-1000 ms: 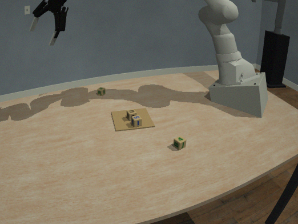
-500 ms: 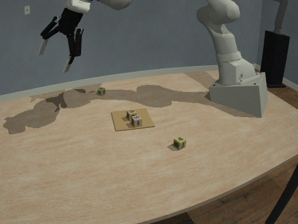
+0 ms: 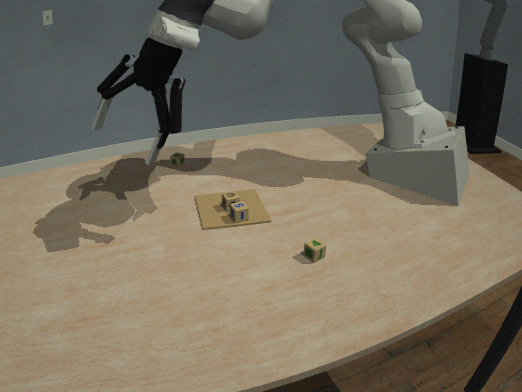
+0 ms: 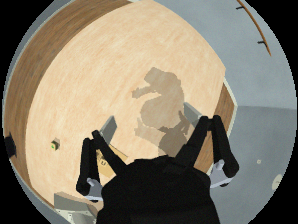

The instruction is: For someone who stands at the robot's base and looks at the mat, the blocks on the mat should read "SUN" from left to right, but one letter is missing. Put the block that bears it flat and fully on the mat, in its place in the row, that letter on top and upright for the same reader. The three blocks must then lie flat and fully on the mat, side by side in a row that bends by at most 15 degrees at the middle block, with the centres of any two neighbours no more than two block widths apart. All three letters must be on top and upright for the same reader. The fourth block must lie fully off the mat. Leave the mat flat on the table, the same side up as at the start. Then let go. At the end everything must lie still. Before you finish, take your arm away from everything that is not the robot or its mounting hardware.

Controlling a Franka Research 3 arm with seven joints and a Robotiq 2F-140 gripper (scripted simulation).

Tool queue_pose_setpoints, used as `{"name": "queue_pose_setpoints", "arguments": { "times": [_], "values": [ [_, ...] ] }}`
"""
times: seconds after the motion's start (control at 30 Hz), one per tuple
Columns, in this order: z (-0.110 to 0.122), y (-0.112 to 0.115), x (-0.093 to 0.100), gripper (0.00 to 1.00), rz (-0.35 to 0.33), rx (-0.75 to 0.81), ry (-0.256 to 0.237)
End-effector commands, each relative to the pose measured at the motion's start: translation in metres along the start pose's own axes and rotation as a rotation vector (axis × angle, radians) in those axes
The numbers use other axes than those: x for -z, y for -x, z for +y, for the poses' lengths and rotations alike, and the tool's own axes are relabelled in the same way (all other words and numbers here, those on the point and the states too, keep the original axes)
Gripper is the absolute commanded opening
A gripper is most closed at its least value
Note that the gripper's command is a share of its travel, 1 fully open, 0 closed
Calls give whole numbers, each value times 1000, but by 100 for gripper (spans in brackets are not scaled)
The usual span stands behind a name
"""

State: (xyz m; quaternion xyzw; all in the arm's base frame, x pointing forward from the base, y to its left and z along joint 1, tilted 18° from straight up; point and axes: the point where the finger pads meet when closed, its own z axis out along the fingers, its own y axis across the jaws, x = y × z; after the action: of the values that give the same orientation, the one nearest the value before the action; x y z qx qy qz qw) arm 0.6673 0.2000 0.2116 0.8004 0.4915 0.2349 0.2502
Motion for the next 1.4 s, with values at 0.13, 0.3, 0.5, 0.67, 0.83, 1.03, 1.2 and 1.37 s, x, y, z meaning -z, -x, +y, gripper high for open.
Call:
{"name": "queue_pose_setpoints", "arguments": {
  "times": [0.13, 0.3, 0.5, 0.67, 0.83, 1.03, 1.2, 1.37],
  "values": [
    [-51, -10, -1, 100, 35, -129, -30],
    [-111, -11, 0, 100, 56, -133, -72],
    [-191, -4, 7, 100, 78, -137, -141],
    [-212, -1, 10, 100, 83, -138, -160],
    [-257, 9, 17, 100, 90, -138, -206],
    [-317, 27, 31, 100, 92, -138, -273],
    [-351, 41, 40, 100, 90, -137, -315],
    [-379, 55, 49, 100, 85, -136, -351]
  ]
}}
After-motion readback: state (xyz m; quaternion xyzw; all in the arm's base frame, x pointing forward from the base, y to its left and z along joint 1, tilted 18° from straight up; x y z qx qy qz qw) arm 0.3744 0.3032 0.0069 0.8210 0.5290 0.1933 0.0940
